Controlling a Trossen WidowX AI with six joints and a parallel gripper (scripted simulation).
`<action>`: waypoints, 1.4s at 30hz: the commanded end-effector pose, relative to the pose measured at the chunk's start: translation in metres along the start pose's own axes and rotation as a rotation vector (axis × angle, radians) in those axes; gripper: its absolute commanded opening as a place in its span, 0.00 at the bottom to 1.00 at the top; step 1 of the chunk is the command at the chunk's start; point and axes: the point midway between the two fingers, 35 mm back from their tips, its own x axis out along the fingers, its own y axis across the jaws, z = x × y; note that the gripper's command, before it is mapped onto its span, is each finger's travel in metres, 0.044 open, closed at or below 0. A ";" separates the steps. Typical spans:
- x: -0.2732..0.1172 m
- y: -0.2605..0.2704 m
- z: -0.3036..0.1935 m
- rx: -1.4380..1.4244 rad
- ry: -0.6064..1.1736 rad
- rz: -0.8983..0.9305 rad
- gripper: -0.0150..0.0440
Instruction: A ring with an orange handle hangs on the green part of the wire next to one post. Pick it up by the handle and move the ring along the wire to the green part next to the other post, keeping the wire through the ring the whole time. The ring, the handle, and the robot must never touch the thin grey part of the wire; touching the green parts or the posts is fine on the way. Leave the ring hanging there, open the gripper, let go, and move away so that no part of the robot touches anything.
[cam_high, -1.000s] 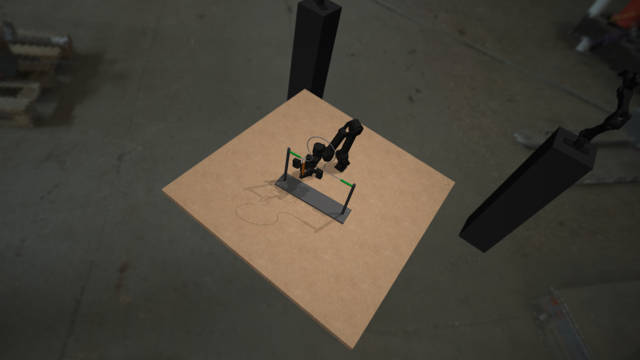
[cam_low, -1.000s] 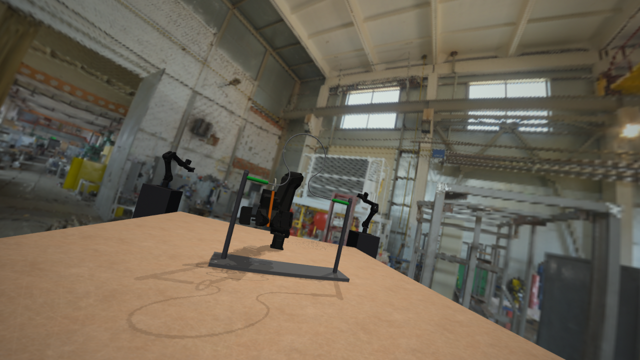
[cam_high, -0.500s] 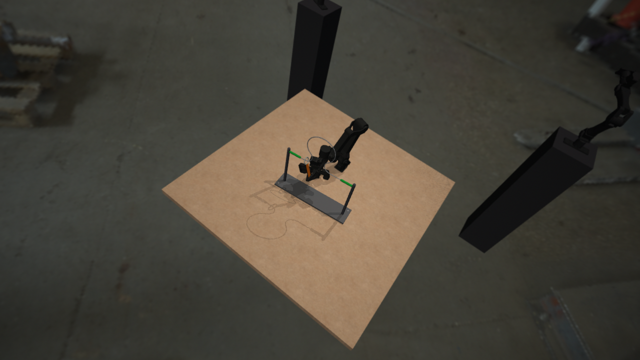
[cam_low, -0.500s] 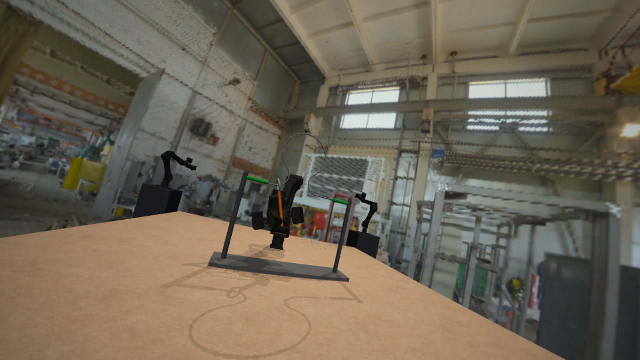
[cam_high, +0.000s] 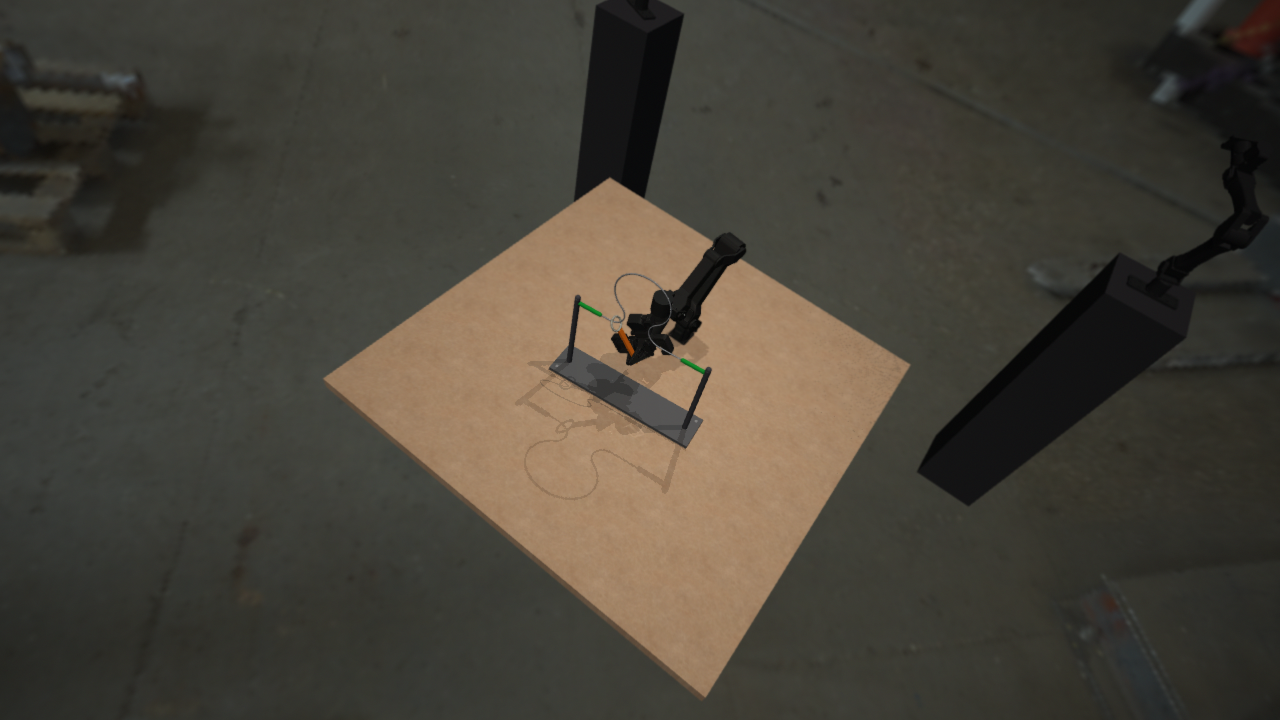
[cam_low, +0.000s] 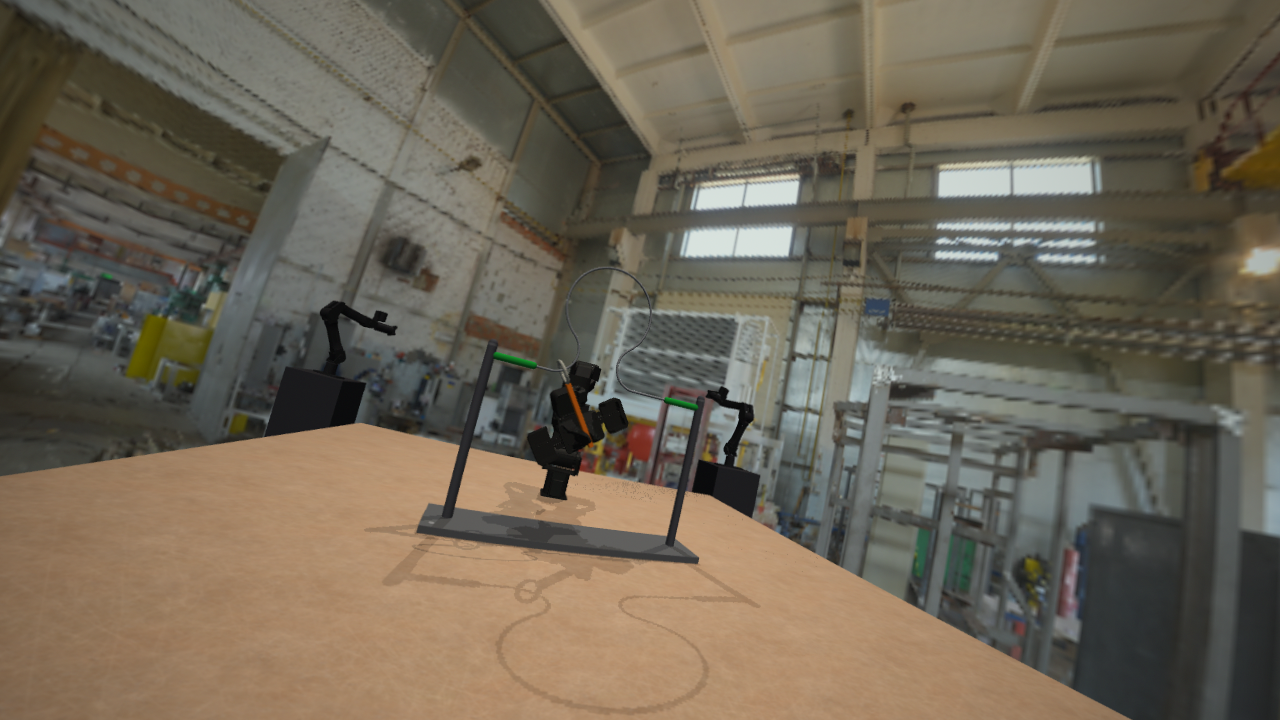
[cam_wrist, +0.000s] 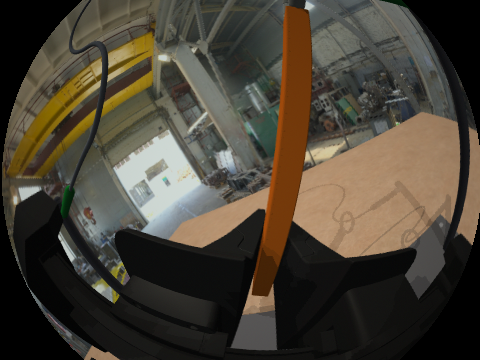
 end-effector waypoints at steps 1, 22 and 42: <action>-0.004 0.014 0.005 0.067 0.028 0.013 0.00; -0.043 0.064 0.024 0.410 0.351 0.101 0.00; -0.055 0.104 0.056 0.750 0.430 0.218 0.00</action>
